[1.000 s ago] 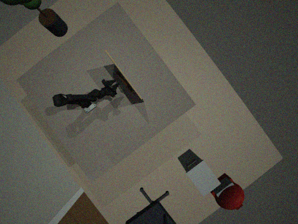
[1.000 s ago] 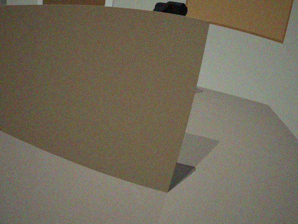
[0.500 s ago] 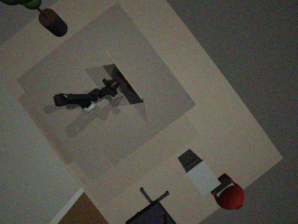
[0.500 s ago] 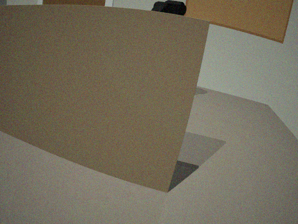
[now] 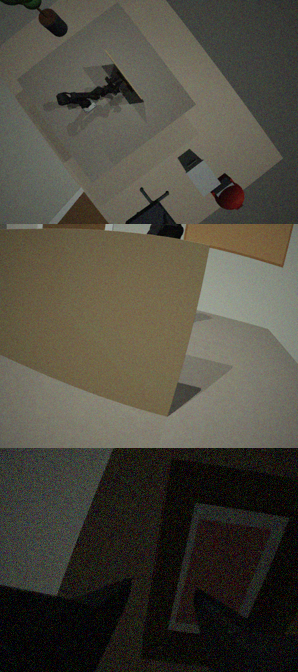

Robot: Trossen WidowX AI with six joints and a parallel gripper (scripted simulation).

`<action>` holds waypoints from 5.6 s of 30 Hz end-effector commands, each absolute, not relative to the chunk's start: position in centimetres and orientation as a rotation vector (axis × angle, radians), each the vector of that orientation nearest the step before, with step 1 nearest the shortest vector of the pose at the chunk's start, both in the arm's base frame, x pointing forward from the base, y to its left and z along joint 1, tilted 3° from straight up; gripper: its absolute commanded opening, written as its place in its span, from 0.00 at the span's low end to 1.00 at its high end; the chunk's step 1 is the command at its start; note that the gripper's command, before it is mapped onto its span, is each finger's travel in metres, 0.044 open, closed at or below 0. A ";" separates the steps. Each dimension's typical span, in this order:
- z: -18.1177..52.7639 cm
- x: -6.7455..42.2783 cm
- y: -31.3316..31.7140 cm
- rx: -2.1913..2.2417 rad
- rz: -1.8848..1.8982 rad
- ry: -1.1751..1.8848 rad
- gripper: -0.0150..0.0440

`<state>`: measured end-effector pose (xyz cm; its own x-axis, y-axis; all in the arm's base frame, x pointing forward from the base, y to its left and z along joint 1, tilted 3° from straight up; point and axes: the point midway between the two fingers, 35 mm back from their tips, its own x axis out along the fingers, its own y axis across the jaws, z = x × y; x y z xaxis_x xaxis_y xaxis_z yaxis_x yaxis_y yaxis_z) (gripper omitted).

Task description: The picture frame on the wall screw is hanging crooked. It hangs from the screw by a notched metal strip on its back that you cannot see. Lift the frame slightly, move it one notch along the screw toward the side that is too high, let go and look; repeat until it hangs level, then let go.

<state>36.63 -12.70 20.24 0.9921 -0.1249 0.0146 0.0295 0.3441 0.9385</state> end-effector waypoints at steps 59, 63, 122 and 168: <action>20.4 37.6 -12.9 1.216 -0.100 -0.096 0.25; 20.4 37.6 -12.9 1.216 -0.100 -0.096 0.25; 21.5 37.6 -12.5 1.216 -0.100 -0.096 0.25; 21.4 37.6 -12.5 1.216 -0.100 -0.096 0.25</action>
<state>37.53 -12.42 20.88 0.9921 -0.1255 0.0028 0.0401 0.3385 0.9401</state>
